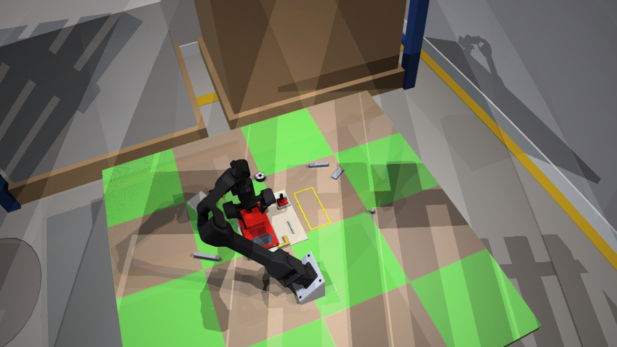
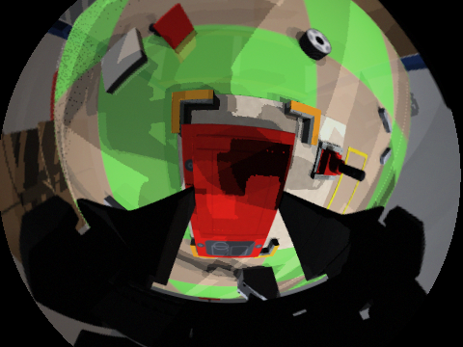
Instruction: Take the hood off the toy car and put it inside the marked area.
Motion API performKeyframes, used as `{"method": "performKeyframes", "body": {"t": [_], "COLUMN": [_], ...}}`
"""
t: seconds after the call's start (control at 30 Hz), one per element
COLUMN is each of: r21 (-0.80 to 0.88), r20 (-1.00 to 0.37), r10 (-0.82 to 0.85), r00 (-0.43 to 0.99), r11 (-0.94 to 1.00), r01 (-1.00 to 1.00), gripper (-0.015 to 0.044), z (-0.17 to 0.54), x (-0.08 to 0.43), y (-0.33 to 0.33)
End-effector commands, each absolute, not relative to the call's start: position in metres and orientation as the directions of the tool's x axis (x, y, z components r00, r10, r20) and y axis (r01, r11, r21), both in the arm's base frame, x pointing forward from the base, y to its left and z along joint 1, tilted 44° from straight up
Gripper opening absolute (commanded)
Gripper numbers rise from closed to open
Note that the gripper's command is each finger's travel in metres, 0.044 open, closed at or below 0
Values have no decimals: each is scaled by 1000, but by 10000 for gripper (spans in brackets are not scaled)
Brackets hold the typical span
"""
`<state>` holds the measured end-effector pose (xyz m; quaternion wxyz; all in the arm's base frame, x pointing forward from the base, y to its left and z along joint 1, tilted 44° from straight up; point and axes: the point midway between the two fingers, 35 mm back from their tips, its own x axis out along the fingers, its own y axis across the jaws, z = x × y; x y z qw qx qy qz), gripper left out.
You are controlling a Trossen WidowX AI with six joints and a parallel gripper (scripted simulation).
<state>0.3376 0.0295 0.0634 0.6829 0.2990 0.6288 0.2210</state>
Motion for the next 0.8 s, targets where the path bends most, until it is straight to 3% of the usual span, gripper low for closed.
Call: {"method": "performKeyframes", "body": {"t": [0.0,0.2,0.53,0.77], "r21": [686,686,686,686], "r20": [-727,-727,-727,-727], "r10": [678,678,677,677], "r00": [112,112,112,112], "r11": [724,724,724,724], "r01": [73,73,73,74], "gripper": [315,275,13,0], "z": [64,64,67,70], "x": [338,338,337,337], "y": [29,29,26,23]}}
